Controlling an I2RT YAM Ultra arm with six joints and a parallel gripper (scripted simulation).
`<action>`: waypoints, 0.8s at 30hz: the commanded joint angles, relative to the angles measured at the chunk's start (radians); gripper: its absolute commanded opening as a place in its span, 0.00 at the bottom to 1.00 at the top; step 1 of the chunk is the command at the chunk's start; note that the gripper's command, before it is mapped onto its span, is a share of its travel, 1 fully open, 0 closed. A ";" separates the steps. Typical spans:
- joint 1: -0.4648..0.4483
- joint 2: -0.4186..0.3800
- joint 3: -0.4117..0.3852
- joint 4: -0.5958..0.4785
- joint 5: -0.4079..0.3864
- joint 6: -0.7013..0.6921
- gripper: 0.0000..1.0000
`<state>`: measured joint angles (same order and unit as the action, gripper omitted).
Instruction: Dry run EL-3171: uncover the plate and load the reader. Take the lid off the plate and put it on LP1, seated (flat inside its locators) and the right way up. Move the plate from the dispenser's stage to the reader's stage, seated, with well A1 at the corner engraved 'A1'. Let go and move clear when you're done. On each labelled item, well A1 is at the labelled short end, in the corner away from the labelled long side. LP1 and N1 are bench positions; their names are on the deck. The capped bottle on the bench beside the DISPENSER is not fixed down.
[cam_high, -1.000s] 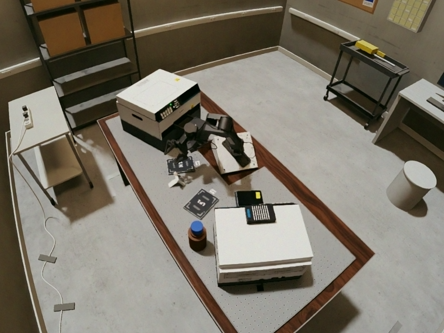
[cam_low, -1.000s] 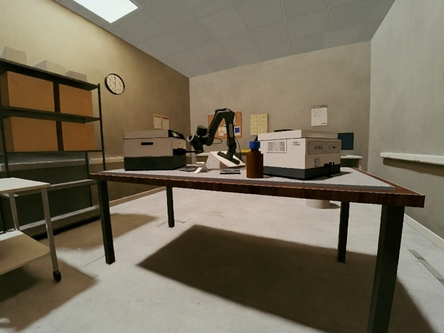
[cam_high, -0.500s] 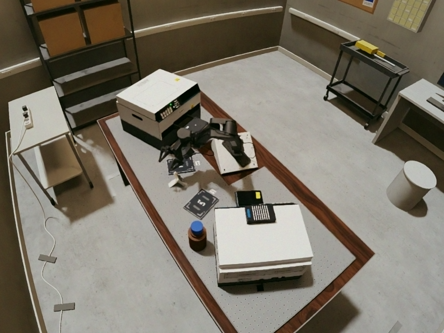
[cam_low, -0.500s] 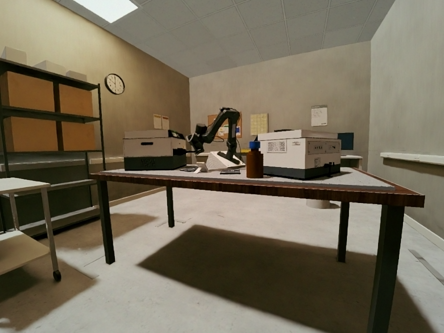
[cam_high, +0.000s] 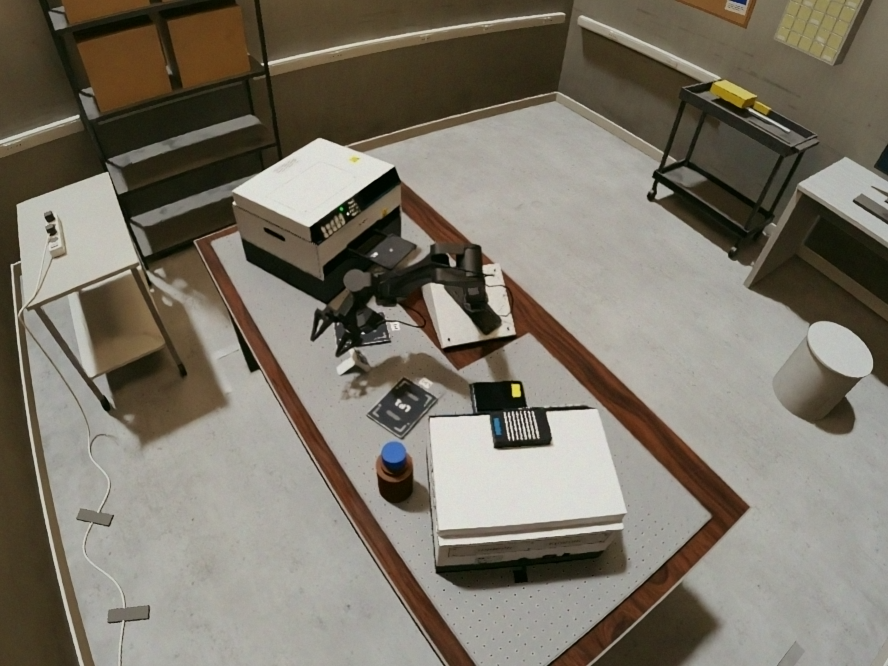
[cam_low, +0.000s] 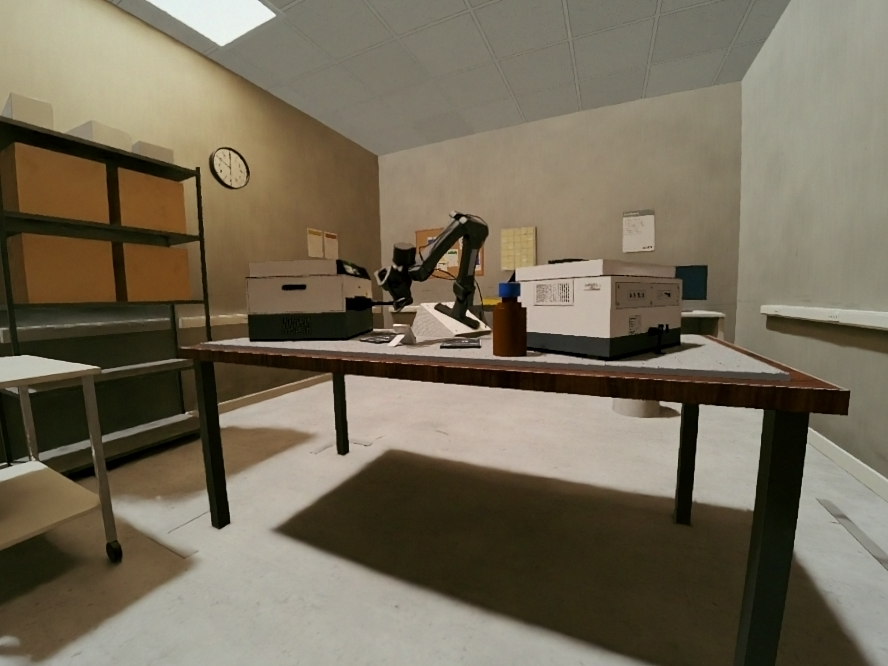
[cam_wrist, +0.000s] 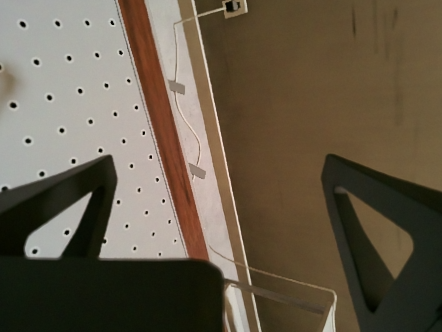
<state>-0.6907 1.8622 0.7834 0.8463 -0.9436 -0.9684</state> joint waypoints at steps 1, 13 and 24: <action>0.020 -0.049 0.056 -0.107 0.055 -0.018 1.00; 0.121 -0.114 0.133 -0.296 0.144 -0.045 1.00; 0.209 -0.174 0.227 -0.534 0.216 -0.108 1.00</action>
<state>-0.4892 1.7252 0.9573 0.4137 -0.7628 -1.0473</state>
